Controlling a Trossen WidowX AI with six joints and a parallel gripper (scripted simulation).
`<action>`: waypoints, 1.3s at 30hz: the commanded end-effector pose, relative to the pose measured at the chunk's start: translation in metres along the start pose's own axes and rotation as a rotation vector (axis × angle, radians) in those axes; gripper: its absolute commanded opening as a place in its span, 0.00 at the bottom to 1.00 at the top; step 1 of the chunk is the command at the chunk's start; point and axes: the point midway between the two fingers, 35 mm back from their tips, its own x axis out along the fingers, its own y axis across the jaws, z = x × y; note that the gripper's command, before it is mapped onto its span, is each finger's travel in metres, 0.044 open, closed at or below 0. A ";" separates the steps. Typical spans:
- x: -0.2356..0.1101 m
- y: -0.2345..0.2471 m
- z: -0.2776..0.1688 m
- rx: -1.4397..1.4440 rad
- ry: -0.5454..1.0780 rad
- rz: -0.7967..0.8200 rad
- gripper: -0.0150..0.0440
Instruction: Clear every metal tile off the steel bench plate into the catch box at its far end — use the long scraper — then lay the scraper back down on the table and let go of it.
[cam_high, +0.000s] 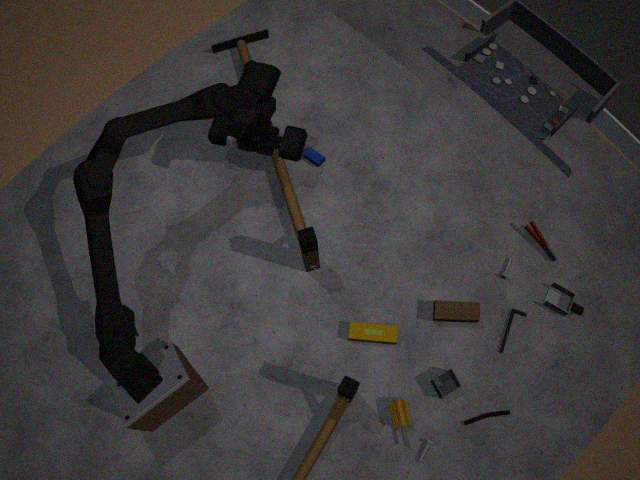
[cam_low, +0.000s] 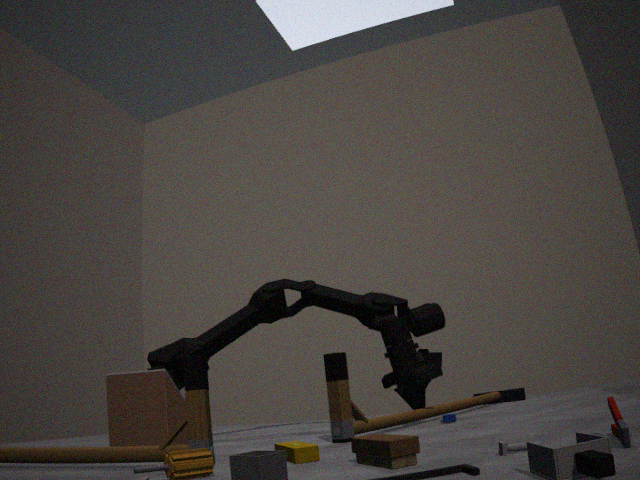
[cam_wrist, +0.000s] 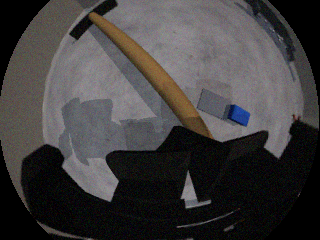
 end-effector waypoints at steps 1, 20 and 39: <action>0.002 -0.004 0.003 -0.007 -0.001 0.002 0.25; 0.004 -0.020 0.013 -0.007 -0.002 0.002 0.25; -0.018 -0.027 0.024 -0.005 -0.002 -0.002 0.25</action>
